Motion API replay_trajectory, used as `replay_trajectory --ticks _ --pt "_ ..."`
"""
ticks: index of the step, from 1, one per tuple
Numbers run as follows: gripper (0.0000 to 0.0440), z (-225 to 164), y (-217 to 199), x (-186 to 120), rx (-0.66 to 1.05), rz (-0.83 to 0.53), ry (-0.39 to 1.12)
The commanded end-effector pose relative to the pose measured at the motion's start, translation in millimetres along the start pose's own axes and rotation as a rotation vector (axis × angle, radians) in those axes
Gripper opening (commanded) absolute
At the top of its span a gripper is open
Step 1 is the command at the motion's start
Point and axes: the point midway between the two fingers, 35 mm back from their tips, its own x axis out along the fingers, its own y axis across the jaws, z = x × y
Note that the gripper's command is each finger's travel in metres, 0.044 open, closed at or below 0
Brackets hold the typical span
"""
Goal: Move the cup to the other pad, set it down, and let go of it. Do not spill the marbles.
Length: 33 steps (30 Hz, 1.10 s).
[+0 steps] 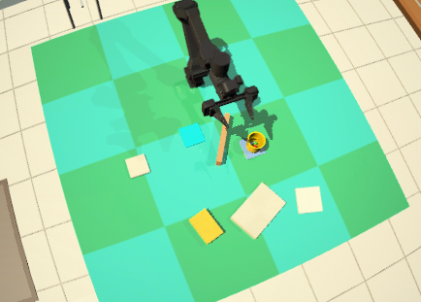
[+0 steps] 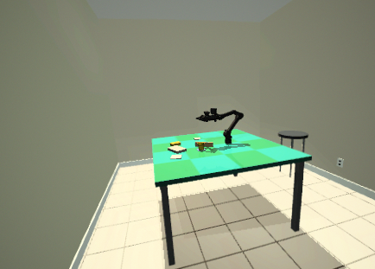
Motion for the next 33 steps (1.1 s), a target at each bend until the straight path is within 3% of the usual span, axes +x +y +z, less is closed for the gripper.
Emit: replay_trajectory --ticks 1,13,15,21,33 --pt "0.0374 1.7 1.1 0.6 0.000 0.004 -0.001" --pt "0.0070 10.5 10.7 11.0 0.037 0.026 0.064" --pt "0.0072 10.9 12.7 13.6 0.052 0.031 0.083" --pt "0.0136 14.2 21.0 21.4 0.107 0.049 0.134" --pt "0.0129 15.5 37.5 35.0 0.224 0.073 0.260"
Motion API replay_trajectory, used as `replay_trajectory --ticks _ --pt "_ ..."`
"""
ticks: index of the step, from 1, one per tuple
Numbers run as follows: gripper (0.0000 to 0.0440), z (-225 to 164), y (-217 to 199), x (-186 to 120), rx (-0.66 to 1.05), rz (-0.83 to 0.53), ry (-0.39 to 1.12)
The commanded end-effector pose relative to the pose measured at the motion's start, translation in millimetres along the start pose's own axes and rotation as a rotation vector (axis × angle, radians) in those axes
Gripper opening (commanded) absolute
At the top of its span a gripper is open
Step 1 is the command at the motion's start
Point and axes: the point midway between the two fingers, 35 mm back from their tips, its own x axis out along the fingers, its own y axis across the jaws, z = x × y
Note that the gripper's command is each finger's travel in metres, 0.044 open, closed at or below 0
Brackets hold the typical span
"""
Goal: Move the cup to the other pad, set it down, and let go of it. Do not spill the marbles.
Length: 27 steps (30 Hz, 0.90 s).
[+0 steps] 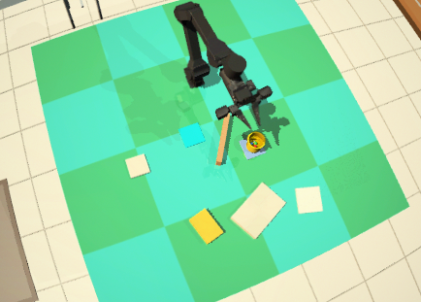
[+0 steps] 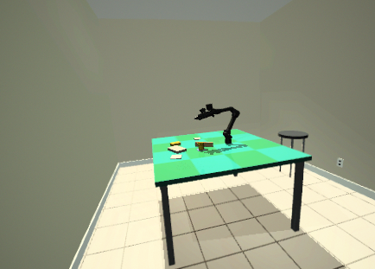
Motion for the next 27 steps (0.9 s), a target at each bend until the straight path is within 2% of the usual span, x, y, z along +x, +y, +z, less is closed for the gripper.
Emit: replay_trajectory --ticks 1,27 --pt "0.0129 0.2 5.3 3.8 0.036 0.009 0.035" --pt "0.0155 -9.6 36.2 24.7 0.350 -0.042 0.342"
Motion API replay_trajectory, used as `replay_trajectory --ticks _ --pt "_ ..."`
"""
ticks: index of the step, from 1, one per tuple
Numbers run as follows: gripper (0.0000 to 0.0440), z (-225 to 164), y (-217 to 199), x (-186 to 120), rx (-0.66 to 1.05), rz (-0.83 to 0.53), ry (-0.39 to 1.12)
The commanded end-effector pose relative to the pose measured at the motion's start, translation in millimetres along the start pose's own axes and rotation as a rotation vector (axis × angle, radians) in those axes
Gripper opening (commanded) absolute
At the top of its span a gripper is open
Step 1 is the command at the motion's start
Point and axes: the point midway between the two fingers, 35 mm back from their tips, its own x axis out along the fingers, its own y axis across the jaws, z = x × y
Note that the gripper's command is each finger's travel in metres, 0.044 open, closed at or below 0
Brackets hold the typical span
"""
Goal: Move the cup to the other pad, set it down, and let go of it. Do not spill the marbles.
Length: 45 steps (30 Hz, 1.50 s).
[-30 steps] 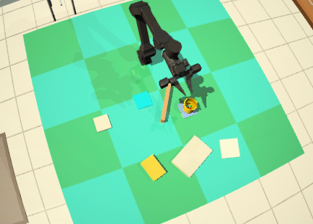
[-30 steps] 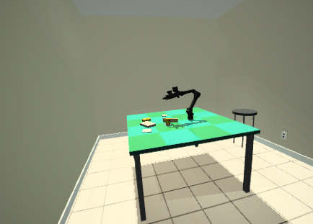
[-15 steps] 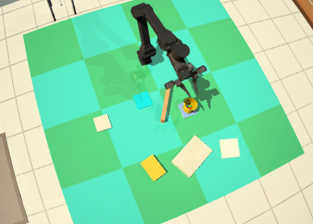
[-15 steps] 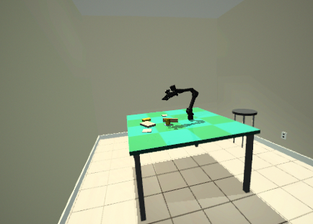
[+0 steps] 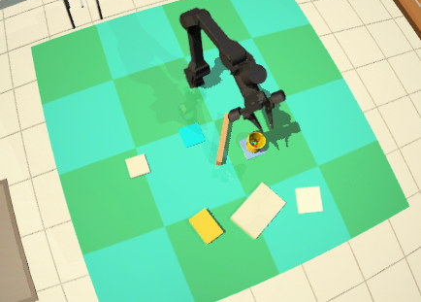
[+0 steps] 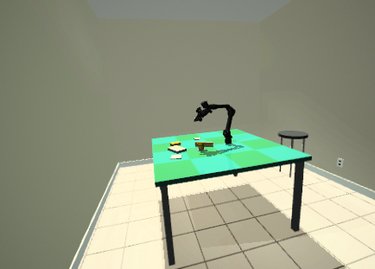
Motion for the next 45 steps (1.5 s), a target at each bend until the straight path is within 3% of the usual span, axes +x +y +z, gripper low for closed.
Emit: replay_trajectory --ticks 1,26,45 --pt "0.0156 -3.0 4.5 2.6 0.043 -0.008 0.040" --pt "0.0152 -35.8 16.0 21.8 0.344 -0.202 0.310" --pt "0.0162 -79.3 -7.3 40.7 0.423 -0.457 0.488"
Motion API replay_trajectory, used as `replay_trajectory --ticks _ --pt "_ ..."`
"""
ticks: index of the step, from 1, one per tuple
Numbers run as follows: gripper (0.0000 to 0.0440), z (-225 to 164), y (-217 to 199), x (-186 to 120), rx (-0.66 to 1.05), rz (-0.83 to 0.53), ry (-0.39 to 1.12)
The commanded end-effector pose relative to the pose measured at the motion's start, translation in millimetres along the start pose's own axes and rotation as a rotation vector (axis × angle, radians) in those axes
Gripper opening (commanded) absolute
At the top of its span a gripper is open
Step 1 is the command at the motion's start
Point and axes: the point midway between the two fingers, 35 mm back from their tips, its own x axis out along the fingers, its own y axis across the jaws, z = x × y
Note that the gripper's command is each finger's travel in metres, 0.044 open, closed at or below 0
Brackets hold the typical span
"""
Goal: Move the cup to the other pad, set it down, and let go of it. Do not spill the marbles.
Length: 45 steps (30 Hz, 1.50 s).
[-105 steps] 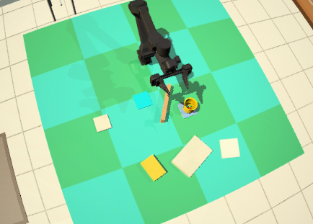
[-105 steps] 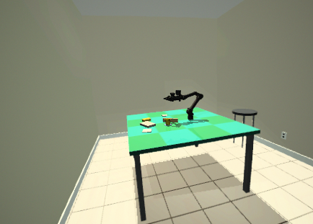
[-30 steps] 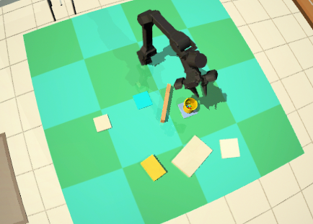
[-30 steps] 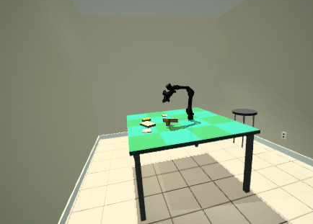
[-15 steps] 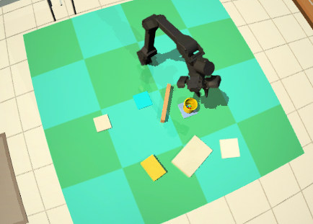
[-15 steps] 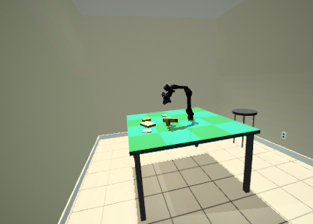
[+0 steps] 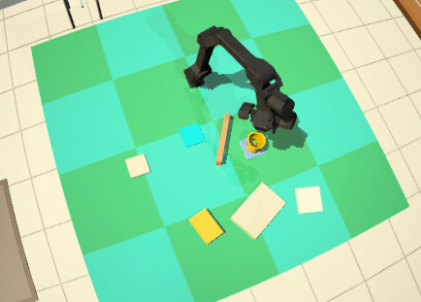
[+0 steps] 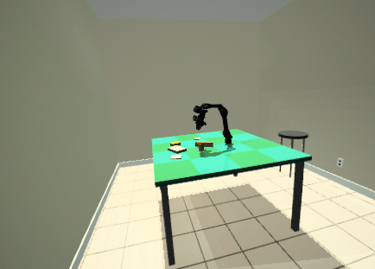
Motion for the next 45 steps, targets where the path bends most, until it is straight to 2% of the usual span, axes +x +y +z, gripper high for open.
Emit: replay_trajectory --ticks 1,23,45 --pt "0.0163 -2.6 -4.7 7.8 0.012 -0.050 0.017" --pt "0.0195 -26.7 -48.1 57.6 0.041 -0.395 0.139" --pt "0.0210 -39.6 -83.5 116.0 0.059 -0.557 0.158"
